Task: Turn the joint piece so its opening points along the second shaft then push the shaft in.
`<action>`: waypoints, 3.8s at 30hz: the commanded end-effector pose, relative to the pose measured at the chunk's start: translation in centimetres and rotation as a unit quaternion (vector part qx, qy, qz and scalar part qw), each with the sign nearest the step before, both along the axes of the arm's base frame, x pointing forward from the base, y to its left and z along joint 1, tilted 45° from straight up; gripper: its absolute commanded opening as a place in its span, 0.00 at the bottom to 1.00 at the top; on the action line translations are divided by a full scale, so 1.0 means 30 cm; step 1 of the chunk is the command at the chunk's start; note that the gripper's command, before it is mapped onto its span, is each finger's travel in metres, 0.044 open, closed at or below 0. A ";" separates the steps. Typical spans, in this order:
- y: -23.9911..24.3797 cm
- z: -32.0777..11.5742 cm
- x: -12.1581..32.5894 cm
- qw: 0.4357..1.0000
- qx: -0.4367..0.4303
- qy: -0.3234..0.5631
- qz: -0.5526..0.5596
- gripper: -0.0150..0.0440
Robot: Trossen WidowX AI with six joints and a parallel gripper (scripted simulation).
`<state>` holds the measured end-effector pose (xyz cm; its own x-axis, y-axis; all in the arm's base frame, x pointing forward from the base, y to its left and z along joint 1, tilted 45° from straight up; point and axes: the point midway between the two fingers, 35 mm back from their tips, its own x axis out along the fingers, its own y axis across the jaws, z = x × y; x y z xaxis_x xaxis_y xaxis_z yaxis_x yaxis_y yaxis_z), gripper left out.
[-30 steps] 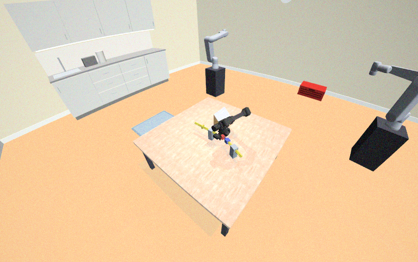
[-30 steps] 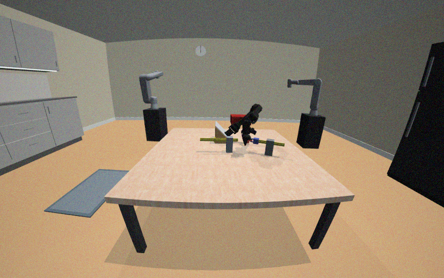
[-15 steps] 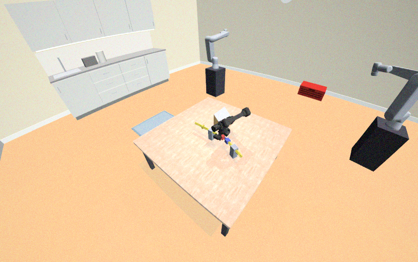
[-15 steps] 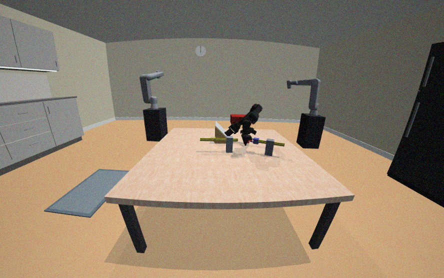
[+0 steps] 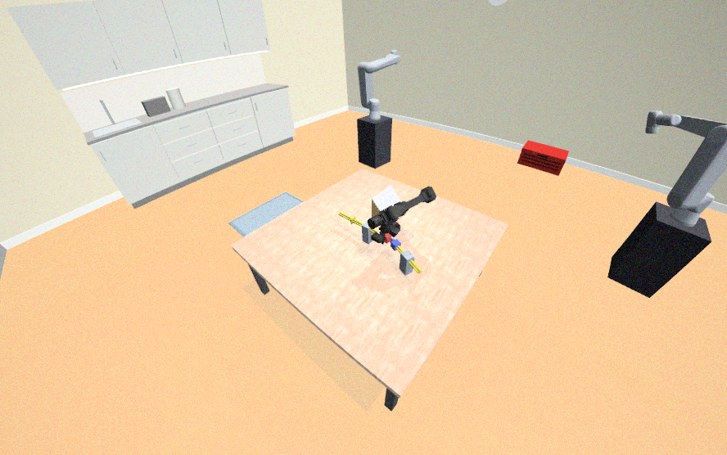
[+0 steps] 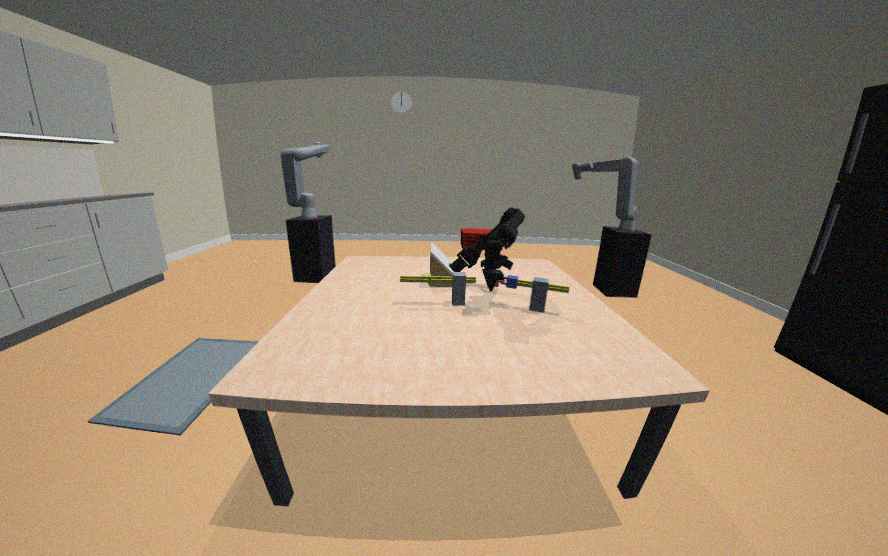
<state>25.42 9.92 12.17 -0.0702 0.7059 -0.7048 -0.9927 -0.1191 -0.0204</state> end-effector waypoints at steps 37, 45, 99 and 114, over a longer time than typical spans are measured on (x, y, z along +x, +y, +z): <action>-0.069 0.069 0.008 1.000 -0.006 0.007 -0.006 1.00; -0.185 0.185 0.037 0.991 -0.020 0.037 -0.126 1.00; -0.381 0.220 0.052 0.653 -0.002 0.482 -0.584 1.00; -0.378 0.149 0.055 0.441 -0.016 0.616 -0.653 1.00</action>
